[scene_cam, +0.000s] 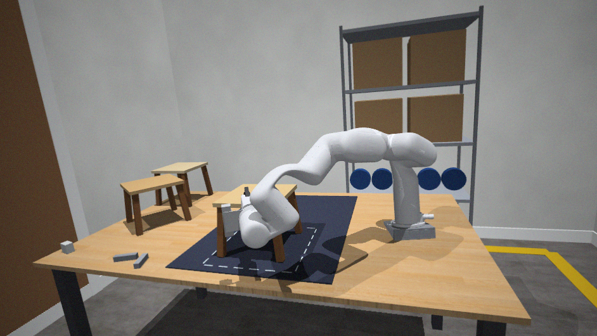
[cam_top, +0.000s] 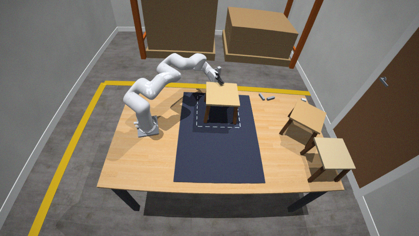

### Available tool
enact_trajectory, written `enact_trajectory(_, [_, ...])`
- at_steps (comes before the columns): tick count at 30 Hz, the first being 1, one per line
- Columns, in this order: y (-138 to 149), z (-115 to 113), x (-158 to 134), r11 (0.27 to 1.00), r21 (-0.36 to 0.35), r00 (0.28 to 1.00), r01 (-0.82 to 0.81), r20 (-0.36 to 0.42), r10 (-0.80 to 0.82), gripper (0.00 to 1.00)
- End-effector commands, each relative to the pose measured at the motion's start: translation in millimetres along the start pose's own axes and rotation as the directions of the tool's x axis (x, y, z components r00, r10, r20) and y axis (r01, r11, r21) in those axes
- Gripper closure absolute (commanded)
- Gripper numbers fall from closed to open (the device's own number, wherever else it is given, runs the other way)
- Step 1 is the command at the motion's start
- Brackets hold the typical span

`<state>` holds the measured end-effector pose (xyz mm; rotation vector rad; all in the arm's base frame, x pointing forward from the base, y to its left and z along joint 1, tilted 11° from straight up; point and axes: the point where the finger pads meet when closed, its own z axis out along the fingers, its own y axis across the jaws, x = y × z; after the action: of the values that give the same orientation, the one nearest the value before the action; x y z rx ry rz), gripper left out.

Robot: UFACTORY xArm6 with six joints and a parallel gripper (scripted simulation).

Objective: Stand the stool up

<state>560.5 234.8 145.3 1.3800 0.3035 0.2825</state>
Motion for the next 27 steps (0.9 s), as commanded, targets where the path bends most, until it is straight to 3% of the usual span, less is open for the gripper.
enact_trajectory(1, [2,-13,1,1.0,0.002,1.0,-0.005,0.0,0.005,0.55])
enact_trajectory(7, [2,-37,1,1.0,0.002,1.0,-0.005,0.0,0.005,0.55])
enact_trajectory(14, [2,-51,1,1.0,0.002,1.0,-0.005,0.0,0.005,0.55])
enact_trajectory(27, [2,-56,1,1.0,0.002,1.0,-0.005,0.0,0.005,0.55])
